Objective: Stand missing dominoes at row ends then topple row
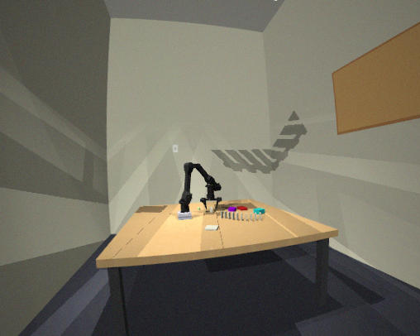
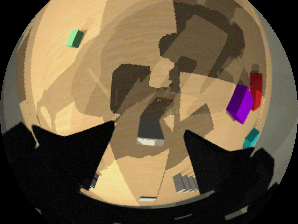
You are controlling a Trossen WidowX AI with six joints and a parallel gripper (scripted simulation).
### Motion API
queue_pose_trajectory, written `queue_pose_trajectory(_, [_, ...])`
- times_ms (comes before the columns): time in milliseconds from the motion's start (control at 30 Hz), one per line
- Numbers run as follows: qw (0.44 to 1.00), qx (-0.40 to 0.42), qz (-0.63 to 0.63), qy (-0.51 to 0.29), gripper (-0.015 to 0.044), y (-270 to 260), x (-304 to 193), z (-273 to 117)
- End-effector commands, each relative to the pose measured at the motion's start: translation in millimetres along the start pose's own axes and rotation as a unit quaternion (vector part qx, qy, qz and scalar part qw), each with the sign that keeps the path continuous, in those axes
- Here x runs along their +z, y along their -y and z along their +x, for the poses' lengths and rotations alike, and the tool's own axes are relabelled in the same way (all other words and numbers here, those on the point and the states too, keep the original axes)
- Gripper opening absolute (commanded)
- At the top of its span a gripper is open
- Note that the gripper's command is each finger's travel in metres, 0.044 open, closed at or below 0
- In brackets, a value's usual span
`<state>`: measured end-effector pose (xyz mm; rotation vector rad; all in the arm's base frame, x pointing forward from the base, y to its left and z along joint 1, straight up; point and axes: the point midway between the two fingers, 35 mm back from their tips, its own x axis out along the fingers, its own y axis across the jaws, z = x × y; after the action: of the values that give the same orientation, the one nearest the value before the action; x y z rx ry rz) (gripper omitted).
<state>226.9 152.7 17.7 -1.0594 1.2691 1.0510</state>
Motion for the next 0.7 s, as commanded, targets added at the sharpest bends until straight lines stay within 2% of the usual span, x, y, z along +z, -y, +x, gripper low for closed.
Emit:
queue_pose_trajectory(0, [1.000, 0.005, -0.002, -0.002, 0.0361, -1.7, -0.7, 4.2])
queue_pose_trajectory(333, [1.000, 0.005, -0.002, -0.002, 0.0107, -1.7, -0.7, 4.2])
queue_pose_trajectory(667, [1.000, 0.005, 0.002, 0.002, 0.0107, -2.4, 0.8, 3.0])
